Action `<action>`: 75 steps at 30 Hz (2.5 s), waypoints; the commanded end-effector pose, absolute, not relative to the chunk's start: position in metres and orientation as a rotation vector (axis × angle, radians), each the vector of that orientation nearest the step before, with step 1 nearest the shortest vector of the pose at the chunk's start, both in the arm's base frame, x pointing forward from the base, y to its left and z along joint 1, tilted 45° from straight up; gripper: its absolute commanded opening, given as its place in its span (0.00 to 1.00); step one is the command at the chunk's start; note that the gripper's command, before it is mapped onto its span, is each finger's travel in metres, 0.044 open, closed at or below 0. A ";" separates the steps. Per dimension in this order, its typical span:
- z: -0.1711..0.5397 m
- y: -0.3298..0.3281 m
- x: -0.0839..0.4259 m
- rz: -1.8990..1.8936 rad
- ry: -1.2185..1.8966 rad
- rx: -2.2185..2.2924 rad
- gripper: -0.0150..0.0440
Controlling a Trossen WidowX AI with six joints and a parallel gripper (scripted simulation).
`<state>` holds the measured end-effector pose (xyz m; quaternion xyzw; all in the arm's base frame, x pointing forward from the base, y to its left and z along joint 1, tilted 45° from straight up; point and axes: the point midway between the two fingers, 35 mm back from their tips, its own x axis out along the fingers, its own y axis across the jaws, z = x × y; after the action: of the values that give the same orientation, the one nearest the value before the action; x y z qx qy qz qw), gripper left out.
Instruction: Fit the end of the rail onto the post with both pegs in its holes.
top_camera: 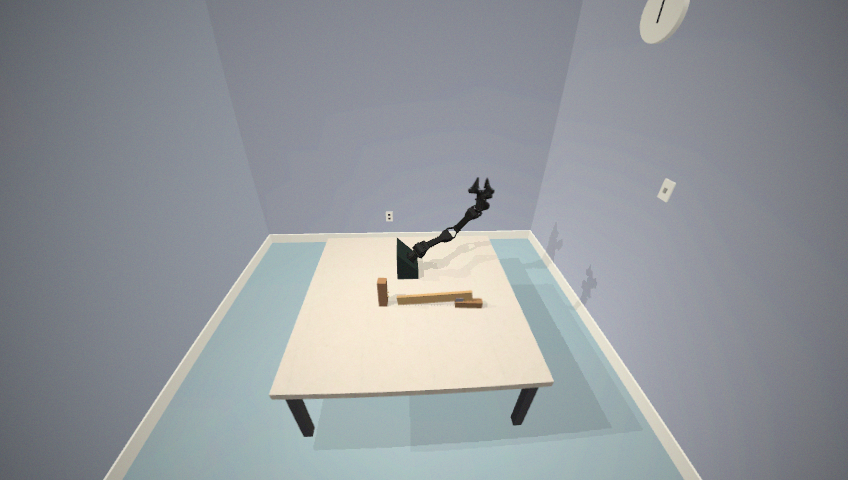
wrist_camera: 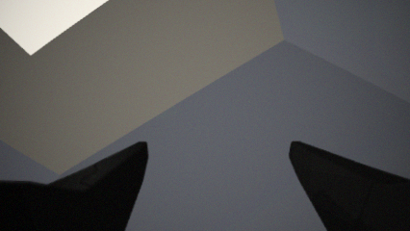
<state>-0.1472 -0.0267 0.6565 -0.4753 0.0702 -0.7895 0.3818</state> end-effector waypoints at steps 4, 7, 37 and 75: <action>0.659 -0.039 -0.127 -1.965 0.212 -1.256 1.00; 0.661 -0.062 -0.085 -1.861 0.276 -1.337 1.00; 0.454 -0.188 0.315 -0.403 0.643 -1.838 1.00; -0.010 0.009 0.310 1.542 0.635 -0.603 1.00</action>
<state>0.3115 0.0046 -0.0107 0.2755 -0.2843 -0.6688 -0.6293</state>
